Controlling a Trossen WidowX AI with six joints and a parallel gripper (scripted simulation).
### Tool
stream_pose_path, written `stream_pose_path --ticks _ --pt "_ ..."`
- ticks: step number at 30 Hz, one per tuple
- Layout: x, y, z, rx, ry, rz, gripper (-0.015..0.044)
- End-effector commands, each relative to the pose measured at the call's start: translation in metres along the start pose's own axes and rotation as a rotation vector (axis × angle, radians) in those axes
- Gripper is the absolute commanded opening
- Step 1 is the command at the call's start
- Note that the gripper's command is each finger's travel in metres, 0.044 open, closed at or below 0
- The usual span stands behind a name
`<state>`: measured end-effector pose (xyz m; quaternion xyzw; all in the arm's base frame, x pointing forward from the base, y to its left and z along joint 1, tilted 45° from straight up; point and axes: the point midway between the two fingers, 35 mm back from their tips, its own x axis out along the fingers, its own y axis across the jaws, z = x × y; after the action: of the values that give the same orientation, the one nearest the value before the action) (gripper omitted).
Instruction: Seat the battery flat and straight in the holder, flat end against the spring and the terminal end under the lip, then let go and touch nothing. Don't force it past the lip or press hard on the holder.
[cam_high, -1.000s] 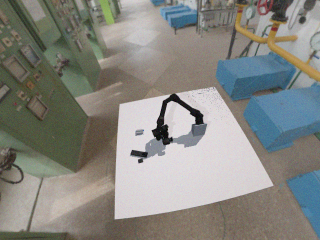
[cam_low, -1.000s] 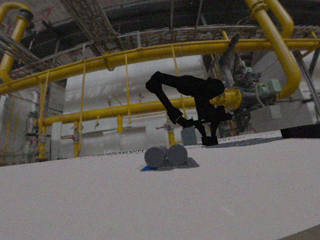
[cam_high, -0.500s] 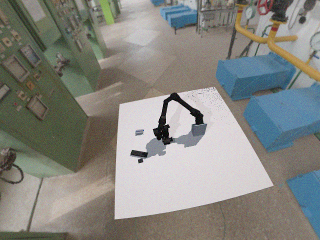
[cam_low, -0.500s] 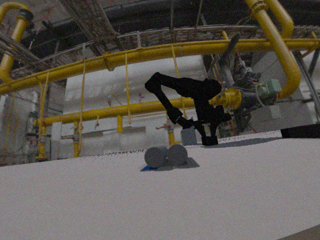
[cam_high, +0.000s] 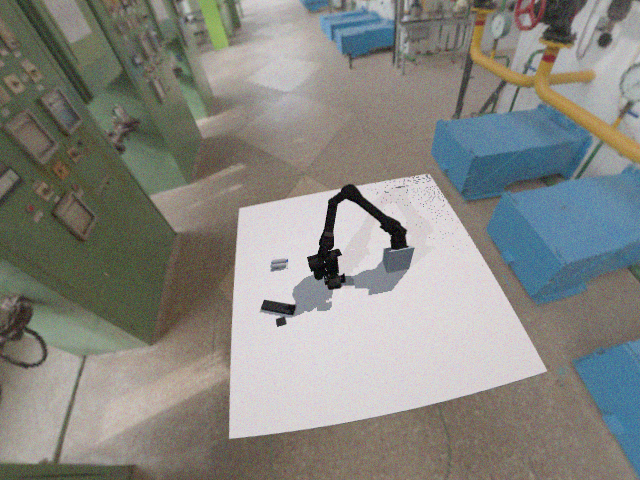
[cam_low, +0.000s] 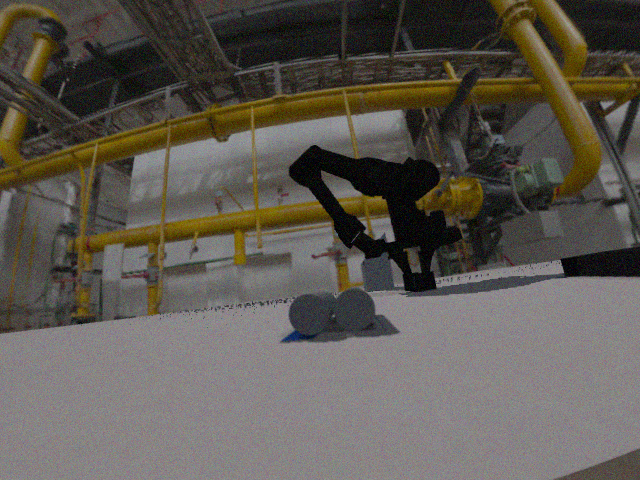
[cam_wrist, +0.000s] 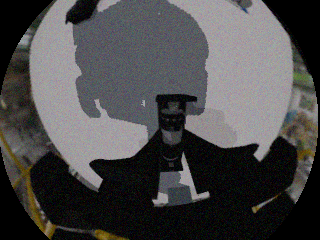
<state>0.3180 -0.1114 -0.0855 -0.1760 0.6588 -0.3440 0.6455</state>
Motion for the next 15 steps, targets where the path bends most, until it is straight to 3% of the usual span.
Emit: stream_pose_path --ticks 1,15 --pt "-0.0004 -0.0012 -0.0042 -0.002 -0.002 0.0 0.0082" --pt "0.0002 -0.0014 -0.0122 -0.005 -0.012 -0.001 0.0082"
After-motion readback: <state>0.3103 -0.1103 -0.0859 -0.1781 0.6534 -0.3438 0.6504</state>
